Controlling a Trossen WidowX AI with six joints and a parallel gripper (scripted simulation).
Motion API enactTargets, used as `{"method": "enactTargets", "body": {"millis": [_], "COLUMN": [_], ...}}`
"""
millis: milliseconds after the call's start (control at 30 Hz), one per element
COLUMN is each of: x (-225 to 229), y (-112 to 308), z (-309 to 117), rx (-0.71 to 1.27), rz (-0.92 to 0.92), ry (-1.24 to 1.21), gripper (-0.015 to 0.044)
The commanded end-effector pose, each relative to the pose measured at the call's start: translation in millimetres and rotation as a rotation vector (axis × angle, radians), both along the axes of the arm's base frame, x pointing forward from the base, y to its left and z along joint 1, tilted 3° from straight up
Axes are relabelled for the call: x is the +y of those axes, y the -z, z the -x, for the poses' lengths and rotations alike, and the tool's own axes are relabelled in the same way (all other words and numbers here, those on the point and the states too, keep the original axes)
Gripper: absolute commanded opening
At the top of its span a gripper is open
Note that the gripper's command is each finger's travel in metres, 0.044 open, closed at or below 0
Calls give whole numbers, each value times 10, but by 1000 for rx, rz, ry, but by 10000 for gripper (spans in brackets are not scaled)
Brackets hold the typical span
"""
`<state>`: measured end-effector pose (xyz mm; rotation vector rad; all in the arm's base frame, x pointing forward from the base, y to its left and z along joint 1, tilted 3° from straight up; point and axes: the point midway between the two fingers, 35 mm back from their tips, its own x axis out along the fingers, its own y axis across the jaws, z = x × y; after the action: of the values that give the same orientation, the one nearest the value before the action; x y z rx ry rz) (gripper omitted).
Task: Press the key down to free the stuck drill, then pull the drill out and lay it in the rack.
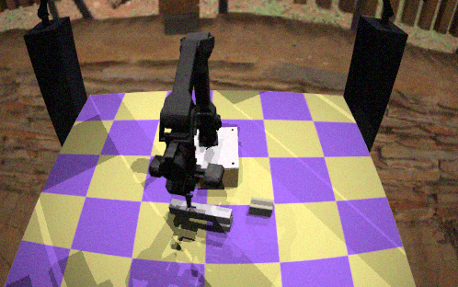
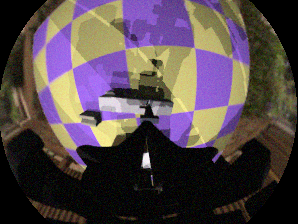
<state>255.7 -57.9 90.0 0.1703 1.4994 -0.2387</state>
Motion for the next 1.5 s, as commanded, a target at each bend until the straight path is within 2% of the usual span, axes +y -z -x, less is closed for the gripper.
{"method": "enactTargets", "body": {"millis": [0,567,1467], "x": [-39,-57,-35], "y": [19,168,158], "z": [37,54,102], "rx": [12,12,12], "rz": [5,5,5], "ry": [24,24,24], "gripper": [0,0,0]}}
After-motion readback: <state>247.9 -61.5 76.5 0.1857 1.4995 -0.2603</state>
